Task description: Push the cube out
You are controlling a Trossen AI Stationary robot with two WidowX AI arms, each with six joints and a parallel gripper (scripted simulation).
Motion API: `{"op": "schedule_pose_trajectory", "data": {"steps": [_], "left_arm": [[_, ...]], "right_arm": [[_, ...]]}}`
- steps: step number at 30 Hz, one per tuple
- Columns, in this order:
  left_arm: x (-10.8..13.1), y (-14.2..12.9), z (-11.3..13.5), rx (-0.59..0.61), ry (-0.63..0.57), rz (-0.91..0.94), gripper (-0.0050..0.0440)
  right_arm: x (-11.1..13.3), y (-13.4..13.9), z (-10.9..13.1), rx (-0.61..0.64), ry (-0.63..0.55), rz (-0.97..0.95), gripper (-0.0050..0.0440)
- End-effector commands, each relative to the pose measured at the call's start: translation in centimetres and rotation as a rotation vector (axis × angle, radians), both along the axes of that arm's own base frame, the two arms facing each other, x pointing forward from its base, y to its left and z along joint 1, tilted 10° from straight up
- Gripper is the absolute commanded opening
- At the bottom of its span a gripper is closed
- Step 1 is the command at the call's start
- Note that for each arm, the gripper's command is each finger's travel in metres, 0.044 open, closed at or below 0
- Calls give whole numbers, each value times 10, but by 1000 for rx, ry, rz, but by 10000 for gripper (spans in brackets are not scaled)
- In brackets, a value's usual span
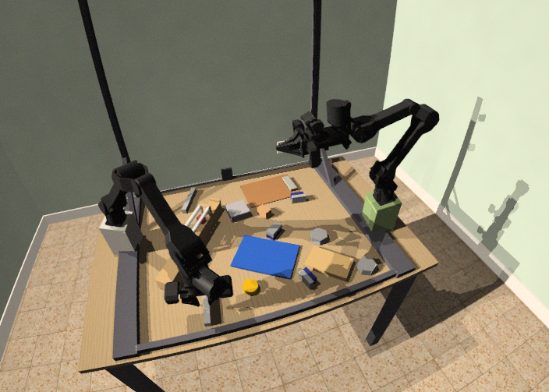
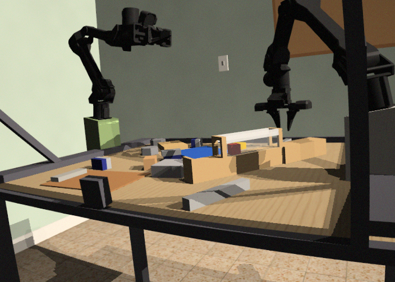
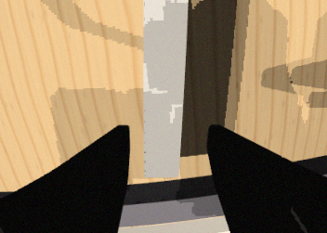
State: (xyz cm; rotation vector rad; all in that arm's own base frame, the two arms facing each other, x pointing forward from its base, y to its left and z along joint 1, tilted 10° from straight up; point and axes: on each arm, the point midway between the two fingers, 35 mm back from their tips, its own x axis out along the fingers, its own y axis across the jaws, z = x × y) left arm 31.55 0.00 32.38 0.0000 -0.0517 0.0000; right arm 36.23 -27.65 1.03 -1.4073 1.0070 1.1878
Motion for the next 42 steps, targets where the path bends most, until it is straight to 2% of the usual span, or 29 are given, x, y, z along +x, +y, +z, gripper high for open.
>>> {"op": "schedule_pose_trajectory", "data": {"steps": [1, 10, 13, 17, 27, 30, 33, 37, 38, 42], "left_arm": [[-2, 0, 8, 3, -21, -2, 0], [-2, 0, 8, 3, -21, -2, 0], [-2, 0, 8, 3, -21, -2, 0], [-2, 0, 8, 3, -21, -2, 0], [-2, 0, 8, 3, -21, -2, 0], [-2, 0, 8, 3, -21, -2, 0], [-2, 0, 8, 3, -21, -2, 0], [-2, 0, 8, 3, -21, -2, 0], [-2, 0, 8, 3, -21, -2, 0], [-2, 0, 8, 3, -21, -2, 0]], "right_arm": [[3, -2, 2, -17, -18, -3, 150], [4, 0, -18, -16, -16, -3, 150], [4, -1, -13, -15, -15, -3, 150], [6, -1, -28, -8, -7, -3, 150], [10, -1, -43, -8, -7, -3, 150], [9, -1, -40, -8, -7, -3, 150], [11, -1, -50, -8, -6, -2, 150], [10, -2, -45, -8, -7, -3, 150], [10, -1, -45, -8, -6, -3, 0], [10, -1, -45, -8, -6, -3, 0]]}}
